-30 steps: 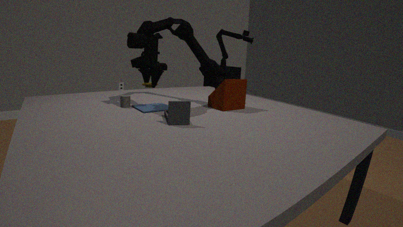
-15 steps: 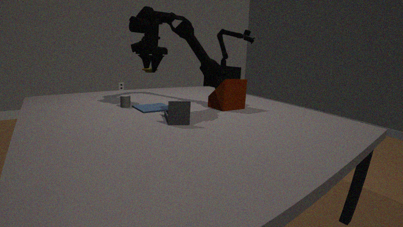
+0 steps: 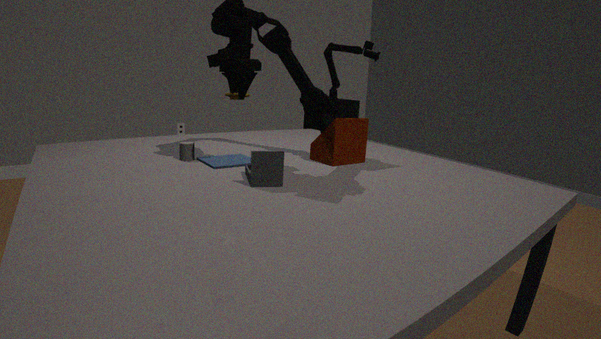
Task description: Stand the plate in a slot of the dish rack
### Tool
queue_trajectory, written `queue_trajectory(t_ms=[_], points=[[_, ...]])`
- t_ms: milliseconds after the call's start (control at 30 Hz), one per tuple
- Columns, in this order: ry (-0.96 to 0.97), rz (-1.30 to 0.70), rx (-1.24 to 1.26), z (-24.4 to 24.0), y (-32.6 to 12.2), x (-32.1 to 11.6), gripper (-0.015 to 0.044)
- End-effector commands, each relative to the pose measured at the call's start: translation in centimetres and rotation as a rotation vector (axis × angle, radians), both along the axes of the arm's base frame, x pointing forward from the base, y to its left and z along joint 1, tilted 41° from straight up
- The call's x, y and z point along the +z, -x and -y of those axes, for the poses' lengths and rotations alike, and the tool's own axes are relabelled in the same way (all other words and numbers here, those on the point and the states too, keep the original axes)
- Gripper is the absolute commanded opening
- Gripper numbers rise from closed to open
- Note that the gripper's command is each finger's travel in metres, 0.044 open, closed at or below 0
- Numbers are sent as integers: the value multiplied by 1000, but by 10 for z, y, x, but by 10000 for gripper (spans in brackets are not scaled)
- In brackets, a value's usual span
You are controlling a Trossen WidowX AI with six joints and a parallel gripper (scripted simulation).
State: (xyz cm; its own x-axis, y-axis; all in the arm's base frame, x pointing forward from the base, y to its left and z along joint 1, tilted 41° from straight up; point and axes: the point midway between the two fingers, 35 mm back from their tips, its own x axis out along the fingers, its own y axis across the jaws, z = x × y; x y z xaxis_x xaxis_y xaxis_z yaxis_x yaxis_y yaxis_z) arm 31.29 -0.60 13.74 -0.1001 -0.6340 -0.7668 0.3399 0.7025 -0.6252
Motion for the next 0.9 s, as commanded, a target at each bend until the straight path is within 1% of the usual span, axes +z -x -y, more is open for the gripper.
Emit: queue_trajectory(t_ms=[0, 100, 400, 867], points=[[13, 77, -105, -36, 14, -29, 0], [26, 126, -166, -53, 23, -44, 0], [16, 116, -167, -53, 24, -47, 0], [-246, -104, -62, -35, 31, -85, 0]])
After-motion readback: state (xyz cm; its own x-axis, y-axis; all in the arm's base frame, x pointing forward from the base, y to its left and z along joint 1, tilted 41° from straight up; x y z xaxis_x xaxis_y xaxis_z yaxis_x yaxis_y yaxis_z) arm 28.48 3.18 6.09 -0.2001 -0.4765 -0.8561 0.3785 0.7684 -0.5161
